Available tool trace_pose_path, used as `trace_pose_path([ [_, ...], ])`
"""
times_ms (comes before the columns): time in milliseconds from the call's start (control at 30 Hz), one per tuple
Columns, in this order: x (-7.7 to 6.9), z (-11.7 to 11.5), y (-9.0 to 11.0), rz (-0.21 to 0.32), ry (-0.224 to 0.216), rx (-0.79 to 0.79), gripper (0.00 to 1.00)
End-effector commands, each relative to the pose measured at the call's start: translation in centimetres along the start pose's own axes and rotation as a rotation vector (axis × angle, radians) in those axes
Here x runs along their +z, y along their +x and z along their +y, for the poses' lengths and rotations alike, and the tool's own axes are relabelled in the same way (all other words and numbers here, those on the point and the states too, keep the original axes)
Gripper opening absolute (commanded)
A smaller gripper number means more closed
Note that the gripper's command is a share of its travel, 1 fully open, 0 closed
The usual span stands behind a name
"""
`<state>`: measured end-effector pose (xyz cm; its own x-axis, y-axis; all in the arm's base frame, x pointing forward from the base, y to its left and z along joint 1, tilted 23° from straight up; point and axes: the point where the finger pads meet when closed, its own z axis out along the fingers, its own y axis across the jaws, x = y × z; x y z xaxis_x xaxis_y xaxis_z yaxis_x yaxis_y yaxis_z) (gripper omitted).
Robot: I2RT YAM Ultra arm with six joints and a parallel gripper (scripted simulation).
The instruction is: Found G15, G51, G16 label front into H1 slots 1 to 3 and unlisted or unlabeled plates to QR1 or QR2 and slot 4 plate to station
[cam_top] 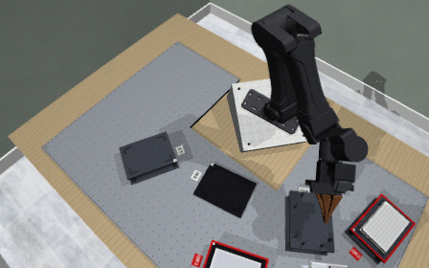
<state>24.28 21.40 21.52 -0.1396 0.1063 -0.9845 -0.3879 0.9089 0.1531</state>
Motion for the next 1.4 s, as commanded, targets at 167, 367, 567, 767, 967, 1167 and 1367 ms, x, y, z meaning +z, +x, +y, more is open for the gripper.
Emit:
trace_pose_path([
  [167, -0.8, -0.3, -0.5, 0.041, 0.017, -0.032, 0.0],
  [367, -1.6, -0.2, -1.9, 0.041, 0.017, -0.032, 0.0],
  [567, -1.7, -0.2, -2.2, 0.041, 0.017, -0.032, 0.0],
  [767, -1.7, -0.2, -2.2, 0.041, 0.017, -0.032, 0.0],
  [967, -1.7, -0.2, -2.2, 0.041, 0.017, -0.032, 0.0],
  [1167, -1.7, -0.2, -2.2, 0.041, 0.017, -0.032, 0.0],
  [1367, -1.7, -0.2, -2.2, 0.041, 0.017, -0.032, 0.0],
])
